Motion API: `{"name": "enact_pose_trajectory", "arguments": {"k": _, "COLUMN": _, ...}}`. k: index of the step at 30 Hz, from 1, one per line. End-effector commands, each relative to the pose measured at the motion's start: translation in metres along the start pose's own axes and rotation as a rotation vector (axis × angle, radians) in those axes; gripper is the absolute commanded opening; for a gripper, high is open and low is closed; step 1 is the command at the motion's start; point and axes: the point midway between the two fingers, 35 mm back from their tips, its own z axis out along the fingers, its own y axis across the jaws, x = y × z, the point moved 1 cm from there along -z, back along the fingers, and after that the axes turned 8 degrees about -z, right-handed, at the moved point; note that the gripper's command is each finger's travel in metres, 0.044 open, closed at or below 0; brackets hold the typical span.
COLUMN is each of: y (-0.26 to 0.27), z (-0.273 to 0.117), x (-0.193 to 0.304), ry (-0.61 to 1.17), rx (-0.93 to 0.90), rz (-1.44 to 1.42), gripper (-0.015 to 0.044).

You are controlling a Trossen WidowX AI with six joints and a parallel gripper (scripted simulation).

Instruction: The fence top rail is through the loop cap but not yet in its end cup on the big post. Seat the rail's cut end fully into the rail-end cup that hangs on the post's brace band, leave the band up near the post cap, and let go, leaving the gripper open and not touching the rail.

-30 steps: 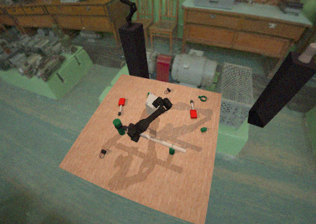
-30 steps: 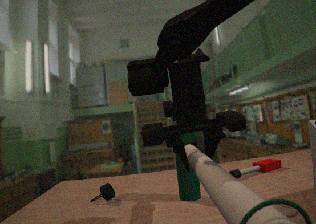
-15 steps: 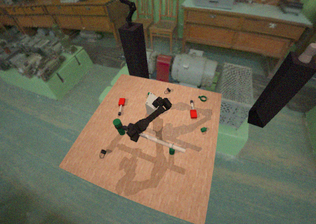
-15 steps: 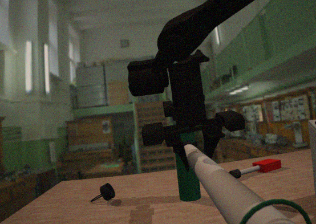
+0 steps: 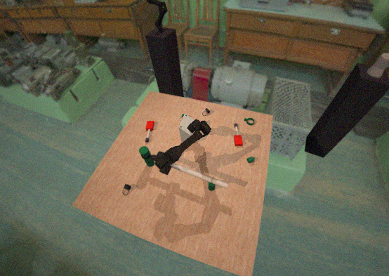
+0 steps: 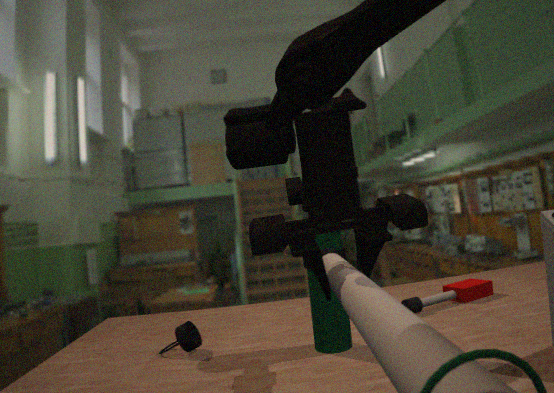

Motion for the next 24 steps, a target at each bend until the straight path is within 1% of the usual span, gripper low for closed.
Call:
{"name": "enact_pose_trajectory", "arguments": {"k": 1, "y": -0.0017, "z": -0.0019, "x": -0.0077, "ry": -0.016, "rx": -0.001, "rz": 0.001, "gripper": 0.0000}}
{"name": "enact_pose_trajectory", "arguments": {"k": 14, "y": -0.0003, "z": 0.0003, "x": -0.0015, "ry": 0.000, "rx": 0.000, "rz": 0.000, "gripper": 0.0000}}
{"name": "enact_pose_trajectory", "arguments": {"k": 24, "y": -0.0001, "z": -0.0007, "x": -0.0009, "ry": 0.000, "rx": 0.000, "rz": 0.000, "gripper": 0.0263}}
